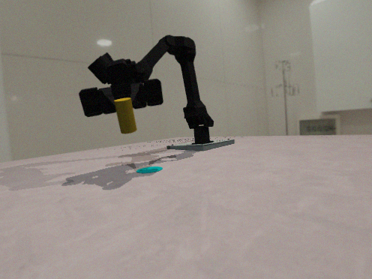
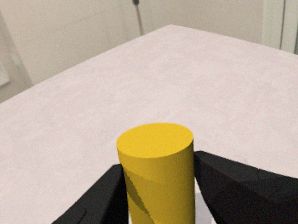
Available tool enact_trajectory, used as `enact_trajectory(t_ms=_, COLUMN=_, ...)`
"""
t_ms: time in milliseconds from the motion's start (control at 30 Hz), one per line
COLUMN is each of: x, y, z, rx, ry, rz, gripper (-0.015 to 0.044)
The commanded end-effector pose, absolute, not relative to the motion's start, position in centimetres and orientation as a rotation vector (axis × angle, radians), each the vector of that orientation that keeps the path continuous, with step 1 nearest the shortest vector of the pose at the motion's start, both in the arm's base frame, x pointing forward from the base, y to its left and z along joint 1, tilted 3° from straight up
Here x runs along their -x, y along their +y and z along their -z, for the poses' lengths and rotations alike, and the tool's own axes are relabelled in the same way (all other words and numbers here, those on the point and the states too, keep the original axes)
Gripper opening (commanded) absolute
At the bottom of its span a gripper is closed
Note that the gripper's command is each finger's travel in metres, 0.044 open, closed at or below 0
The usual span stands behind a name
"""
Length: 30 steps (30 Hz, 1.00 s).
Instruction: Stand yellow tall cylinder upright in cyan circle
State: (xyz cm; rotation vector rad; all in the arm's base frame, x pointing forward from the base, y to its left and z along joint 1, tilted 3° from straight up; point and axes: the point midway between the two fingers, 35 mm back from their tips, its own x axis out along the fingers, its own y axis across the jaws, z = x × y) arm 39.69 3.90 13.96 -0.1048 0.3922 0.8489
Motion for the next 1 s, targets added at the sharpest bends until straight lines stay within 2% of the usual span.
enact_trajectory(t_ms=0, x=-39.2, y=3.9, z=-13.8, rx=0.092, ry=0.378, rz=-0.858, gripper=0.0105)
enact_trajectory(t_ms=967, x=-36.6, y=3.3, z=-14.4, rx=0.078, ry=0.219, rz=-0.916, gripper=0.0105)
